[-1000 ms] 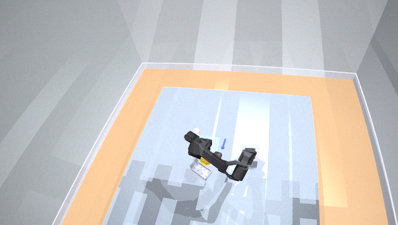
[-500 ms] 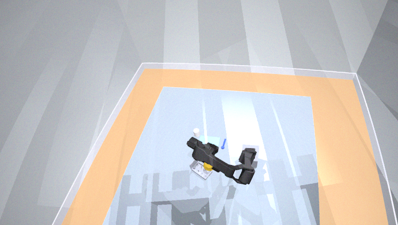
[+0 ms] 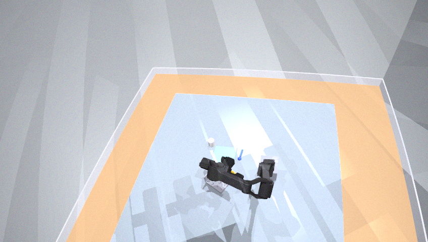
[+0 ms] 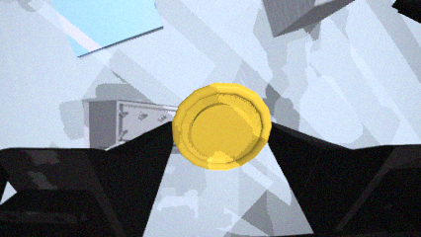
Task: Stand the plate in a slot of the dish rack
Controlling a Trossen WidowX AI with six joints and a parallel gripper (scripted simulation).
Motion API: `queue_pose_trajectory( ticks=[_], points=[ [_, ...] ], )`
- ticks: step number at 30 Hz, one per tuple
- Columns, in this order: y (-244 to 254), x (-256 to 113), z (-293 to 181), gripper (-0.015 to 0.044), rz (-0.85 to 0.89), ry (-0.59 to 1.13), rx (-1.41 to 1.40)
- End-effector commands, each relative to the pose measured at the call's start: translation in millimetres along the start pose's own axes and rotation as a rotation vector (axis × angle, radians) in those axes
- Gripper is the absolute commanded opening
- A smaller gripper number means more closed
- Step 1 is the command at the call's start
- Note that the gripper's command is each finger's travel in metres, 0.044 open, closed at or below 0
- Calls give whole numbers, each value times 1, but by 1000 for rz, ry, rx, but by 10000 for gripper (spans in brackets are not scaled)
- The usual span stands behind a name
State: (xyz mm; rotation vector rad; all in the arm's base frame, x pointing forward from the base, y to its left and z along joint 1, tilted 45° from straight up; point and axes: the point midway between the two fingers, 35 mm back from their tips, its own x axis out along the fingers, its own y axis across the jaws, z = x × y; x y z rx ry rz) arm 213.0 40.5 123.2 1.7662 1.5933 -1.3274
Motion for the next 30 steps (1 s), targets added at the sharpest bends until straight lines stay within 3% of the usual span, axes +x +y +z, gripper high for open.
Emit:
queue_pose_trajectory(
  ticks=[1, 30],
  points=[
    [0, 13, 6, 0, 1, -103, -44],
    [14, 68, 22, 0, 188, -666, -368]
  ],
)
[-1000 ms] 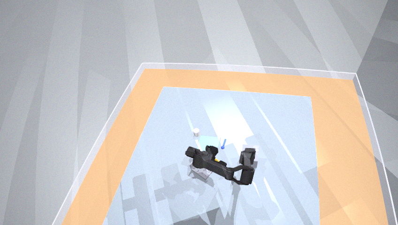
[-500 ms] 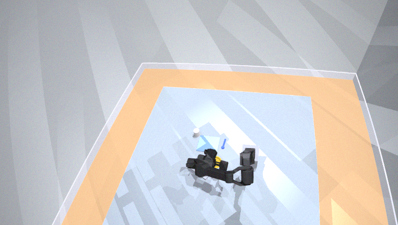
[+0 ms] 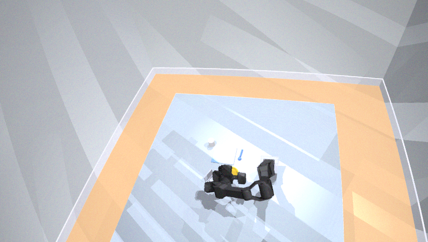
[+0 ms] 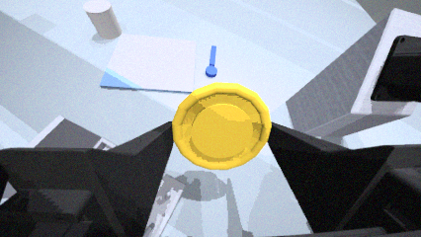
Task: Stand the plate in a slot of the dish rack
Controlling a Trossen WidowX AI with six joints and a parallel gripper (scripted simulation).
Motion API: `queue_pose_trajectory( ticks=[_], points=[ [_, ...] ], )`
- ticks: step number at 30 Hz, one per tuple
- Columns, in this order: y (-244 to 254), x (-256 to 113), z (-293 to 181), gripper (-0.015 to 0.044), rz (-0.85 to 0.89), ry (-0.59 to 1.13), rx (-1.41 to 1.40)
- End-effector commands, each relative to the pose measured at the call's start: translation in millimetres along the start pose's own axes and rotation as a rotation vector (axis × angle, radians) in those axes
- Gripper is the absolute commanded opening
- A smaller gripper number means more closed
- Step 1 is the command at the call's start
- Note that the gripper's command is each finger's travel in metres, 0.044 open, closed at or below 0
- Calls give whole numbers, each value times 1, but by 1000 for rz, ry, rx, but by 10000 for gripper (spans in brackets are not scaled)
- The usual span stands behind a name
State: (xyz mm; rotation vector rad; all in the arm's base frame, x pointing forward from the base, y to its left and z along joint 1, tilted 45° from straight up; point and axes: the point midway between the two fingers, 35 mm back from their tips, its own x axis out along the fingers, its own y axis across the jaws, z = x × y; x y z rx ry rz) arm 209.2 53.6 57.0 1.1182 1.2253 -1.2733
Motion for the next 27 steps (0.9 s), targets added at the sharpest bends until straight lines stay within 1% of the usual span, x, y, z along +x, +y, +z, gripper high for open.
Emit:
queue_pose_trajectory(
  ticks=[1, 14, 27],
  points=[
    [2, 6, -2, 0, 50, -84, -39],
    [11, 13, -14, 0, 231, -286, -154],
    [17, 10, -32, 0, 457, -445, -243]
  ],
)
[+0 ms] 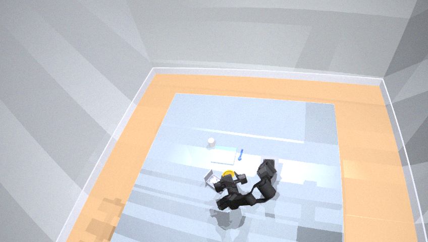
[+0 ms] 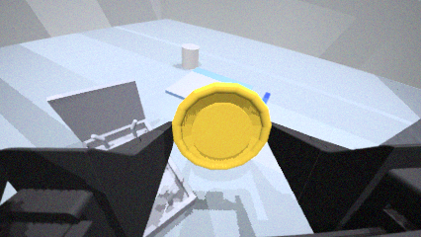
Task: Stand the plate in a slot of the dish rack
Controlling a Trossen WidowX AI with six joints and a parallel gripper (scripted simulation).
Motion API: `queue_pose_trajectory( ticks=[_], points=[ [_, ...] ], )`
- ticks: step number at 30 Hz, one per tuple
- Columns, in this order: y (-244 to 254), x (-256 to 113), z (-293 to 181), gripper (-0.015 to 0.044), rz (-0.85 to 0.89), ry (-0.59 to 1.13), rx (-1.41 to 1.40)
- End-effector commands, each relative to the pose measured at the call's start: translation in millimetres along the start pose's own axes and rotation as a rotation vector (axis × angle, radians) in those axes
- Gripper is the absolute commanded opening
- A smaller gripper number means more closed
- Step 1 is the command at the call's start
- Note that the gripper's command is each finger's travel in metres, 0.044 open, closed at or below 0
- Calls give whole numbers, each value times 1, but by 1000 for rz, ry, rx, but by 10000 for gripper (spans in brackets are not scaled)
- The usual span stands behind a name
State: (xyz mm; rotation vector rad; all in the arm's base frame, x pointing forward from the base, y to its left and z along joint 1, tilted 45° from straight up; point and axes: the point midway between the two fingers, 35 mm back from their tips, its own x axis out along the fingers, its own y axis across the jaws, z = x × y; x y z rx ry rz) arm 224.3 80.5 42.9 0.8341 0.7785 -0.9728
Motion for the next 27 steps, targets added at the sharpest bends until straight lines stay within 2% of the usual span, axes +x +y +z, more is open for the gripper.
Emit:
queue_pose_trajectory(
  ticks=[1, 27],
  points=[
    [3, -3, -4, 0, 83, -58, -18],
    [15, -49, -36, 0, 617, -265, -51]
  ],
)
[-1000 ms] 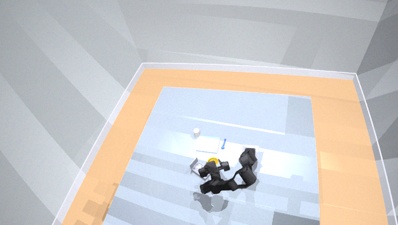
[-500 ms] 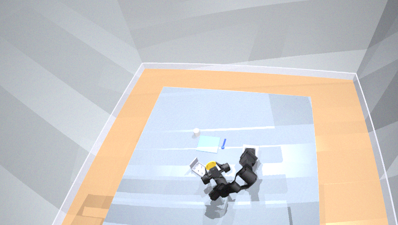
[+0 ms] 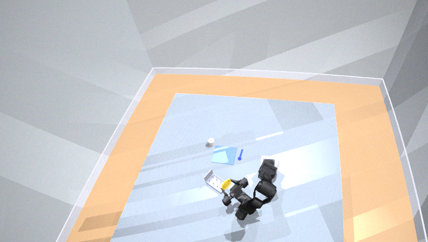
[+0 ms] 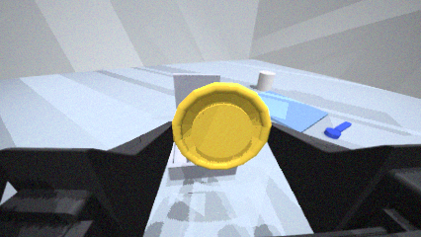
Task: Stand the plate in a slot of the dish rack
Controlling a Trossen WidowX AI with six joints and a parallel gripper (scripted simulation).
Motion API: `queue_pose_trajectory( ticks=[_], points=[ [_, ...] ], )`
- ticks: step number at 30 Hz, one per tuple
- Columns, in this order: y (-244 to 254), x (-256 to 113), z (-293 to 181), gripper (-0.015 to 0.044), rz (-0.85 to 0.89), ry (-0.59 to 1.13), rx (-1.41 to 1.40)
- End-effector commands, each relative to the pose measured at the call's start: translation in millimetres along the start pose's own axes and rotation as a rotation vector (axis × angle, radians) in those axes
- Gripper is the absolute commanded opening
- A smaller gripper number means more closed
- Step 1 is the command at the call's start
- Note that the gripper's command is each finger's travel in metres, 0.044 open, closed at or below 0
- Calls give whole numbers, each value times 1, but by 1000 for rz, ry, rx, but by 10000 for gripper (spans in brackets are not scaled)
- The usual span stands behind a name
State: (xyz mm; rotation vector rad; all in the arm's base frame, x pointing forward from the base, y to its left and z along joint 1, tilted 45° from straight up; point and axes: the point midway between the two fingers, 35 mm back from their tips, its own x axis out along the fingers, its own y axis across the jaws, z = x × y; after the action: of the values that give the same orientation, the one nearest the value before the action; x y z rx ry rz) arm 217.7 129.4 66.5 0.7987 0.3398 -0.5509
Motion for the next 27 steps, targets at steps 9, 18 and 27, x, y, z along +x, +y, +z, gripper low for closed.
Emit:
queue_pose_trajectory(
  ticks=[9, 18, 27],
  points=[
    [5, -11, -2, 0, 107, -35, 15],
    [6, -1, -1, 0, 101, -31, 12],
    [9, 13, 1, 0, 101, -32, 14]
  ],
)
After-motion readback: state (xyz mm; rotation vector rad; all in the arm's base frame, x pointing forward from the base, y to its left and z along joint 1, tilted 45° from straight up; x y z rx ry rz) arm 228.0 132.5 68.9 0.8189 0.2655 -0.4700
